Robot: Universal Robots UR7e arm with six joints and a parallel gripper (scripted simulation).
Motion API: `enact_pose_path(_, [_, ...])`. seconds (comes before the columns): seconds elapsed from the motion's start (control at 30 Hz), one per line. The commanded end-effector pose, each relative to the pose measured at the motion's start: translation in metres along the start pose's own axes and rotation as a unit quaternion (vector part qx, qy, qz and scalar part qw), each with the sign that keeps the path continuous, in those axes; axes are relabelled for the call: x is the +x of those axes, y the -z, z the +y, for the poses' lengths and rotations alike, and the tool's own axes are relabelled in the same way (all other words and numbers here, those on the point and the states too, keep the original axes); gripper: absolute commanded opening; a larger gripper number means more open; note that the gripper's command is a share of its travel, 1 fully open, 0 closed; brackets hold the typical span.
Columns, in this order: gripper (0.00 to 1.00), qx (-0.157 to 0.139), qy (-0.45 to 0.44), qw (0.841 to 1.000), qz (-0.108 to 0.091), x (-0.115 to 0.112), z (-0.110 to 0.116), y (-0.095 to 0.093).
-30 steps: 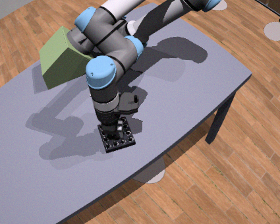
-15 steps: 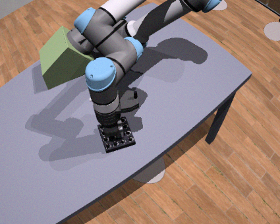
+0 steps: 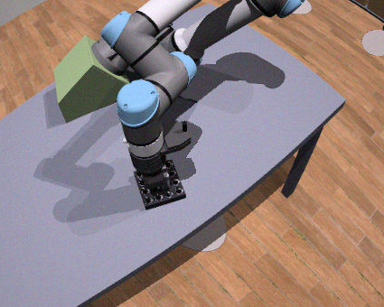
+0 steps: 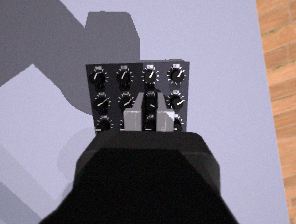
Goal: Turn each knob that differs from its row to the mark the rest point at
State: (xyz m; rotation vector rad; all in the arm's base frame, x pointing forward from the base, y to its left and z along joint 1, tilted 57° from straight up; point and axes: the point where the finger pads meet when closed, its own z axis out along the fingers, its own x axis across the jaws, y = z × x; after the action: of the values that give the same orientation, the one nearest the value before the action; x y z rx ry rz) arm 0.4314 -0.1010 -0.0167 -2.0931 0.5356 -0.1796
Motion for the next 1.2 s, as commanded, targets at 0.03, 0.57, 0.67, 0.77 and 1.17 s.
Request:
enact_pose_path(0.03, [0.3,0.0,0.018,1.0,0.0,0.0003,0.0002,0.0005])
enact_pose_path(0.57, [0.3,0.0,0.038,0.999,0.0,0.0003,0.0002,0.0005])
enact_pose_path(0.67, [0.3,0.0,0.038,0.999,0.0,0.0003,0.0002,0.0005])
enact_pose_path(0.77, [0.3,0.0,0.039,0.999,0.0,0.0003,0.0002,0.0005])
enact_pose_path(1.17, [0.46,0.0,0.039,0.999,0.0,0.0003,0.0002,0.0005])
